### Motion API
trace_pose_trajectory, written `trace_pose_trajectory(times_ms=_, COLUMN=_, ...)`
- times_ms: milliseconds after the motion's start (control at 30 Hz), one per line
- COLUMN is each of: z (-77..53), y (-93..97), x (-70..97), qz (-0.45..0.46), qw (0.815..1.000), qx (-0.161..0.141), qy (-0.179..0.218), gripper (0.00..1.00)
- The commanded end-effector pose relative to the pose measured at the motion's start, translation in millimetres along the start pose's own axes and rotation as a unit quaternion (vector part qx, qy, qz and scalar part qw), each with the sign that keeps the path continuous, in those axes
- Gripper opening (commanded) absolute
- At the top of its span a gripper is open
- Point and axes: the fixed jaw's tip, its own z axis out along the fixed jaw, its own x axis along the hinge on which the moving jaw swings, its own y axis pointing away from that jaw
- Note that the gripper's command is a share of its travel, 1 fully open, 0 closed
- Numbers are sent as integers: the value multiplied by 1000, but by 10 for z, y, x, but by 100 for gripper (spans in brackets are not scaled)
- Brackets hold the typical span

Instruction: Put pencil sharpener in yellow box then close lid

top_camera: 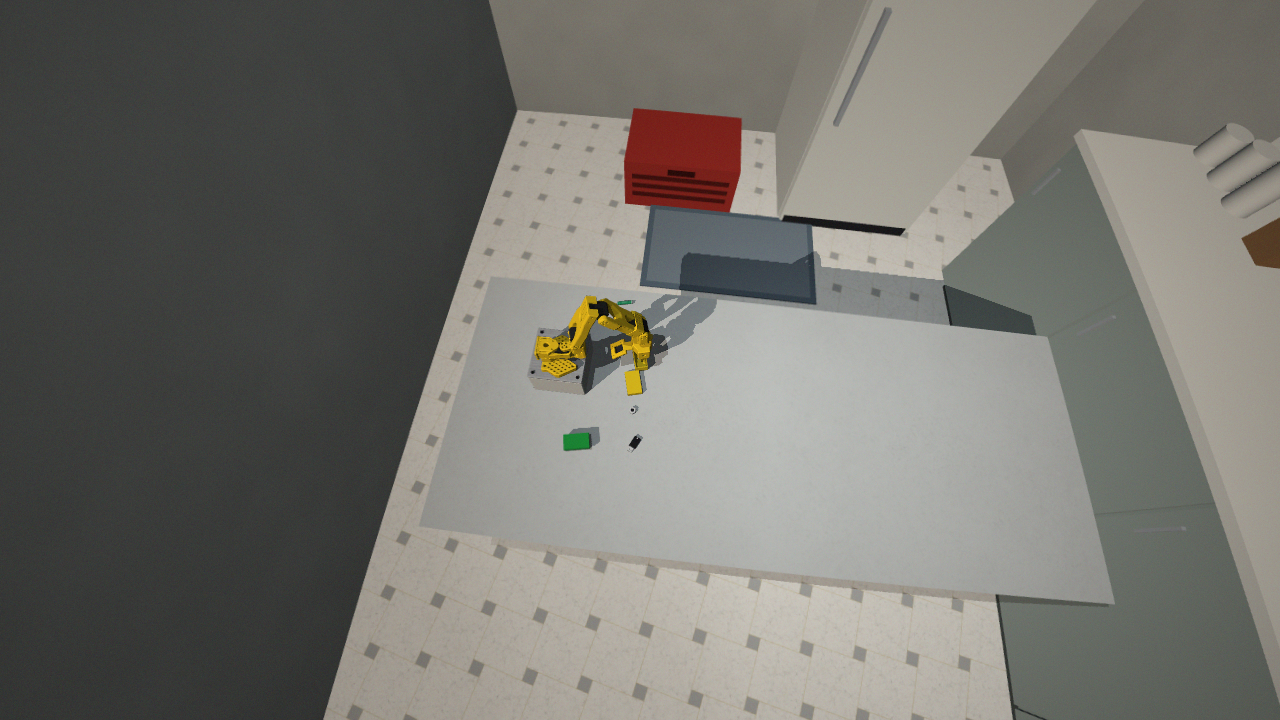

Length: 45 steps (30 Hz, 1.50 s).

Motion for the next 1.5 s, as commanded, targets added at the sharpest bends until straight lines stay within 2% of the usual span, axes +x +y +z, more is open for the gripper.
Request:
trace_pose_trajectory(times_ms=0, z=31, y=18, x=-24, qz=0, qw=1000, qx=0, qy=-6, gripper=6)
trace_pose_trajectory(times_ms=400, z=26, y=19, x=-25, qz=0, qw=1000, qx=0, qy=-6, gripper=6)
trace_pose_trajectory(times_ms=1067, z=-98, y=20, x=-71, qz=0, qw=1000, qx=0, qy=-6, gripper=6)
trace_pose_trajectory(times_ms=1467, z=-109, y=20, x=-77, qz=0, qw=1000, qx=0, qy=-6, gripper=6)
